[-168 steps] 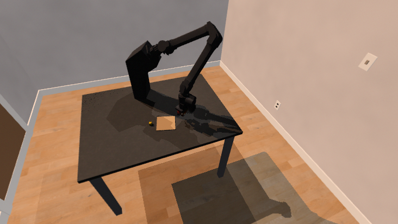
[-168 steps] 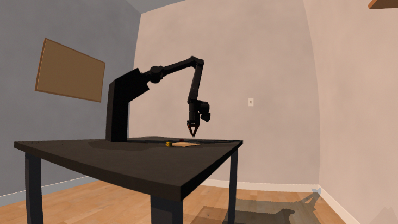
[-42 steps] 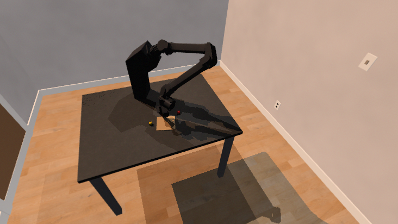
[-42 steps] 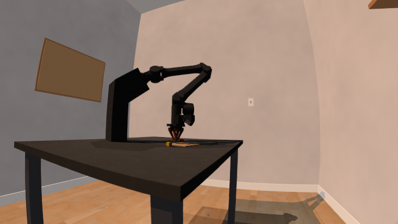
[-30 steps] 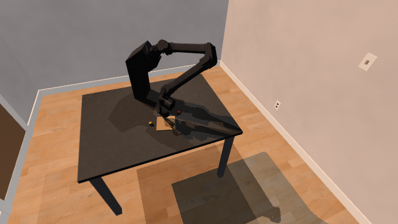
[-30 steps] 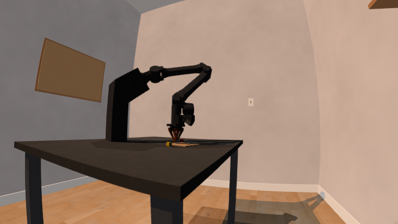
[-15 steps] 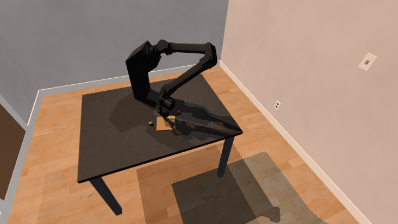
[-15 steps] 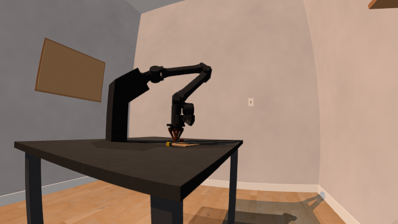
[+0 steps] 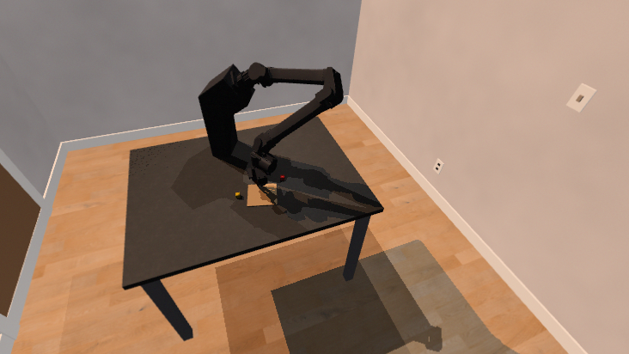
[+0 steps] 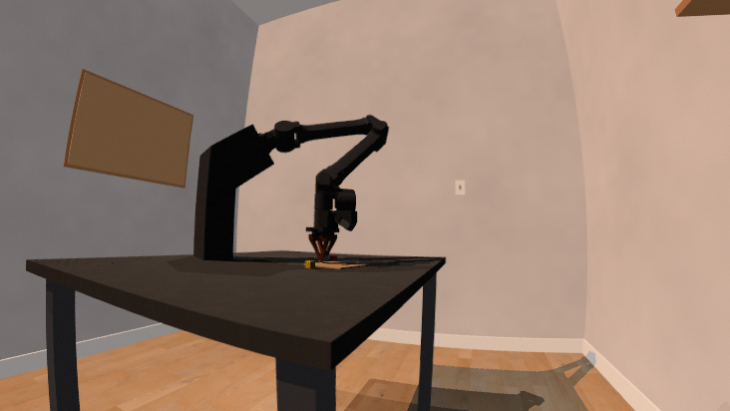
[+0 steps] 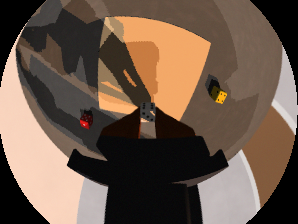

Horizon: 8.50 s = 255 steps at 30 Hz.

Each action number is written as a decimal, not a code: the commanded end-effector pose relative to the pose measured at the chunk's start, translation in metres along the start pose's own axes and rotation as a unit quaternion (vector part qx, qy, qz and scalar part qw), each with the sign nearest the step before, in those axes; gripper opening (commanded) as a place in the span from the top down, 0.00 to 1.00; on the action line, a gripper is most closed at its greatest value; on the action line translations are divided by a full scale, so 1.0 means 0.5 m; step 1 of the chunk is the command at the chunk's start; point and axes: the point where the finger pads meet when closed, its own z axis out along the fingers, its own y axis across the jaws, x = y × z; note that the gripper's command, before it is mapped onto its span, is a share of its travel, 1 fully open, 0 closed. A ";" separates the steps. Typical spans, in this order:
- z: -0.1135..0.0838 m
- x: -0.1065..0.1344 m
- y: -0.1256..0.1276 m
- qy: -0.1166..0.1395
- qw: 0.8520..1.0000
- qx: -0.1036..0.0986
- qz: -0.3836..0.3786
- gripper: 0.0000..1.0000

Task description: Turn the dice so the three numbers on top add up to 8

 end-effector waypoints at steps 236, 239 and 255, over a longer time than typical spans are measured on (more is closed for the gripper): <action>0.018 0.015 0.006 0.004 1.000 -0.003 -0.008 0.85; 0.018 0.016 0.006 0.004 1.000 -0.003 -0.007 0.85; 0.018 0.016 0.006 0.004 1.000 -0.003 -0.007 0.85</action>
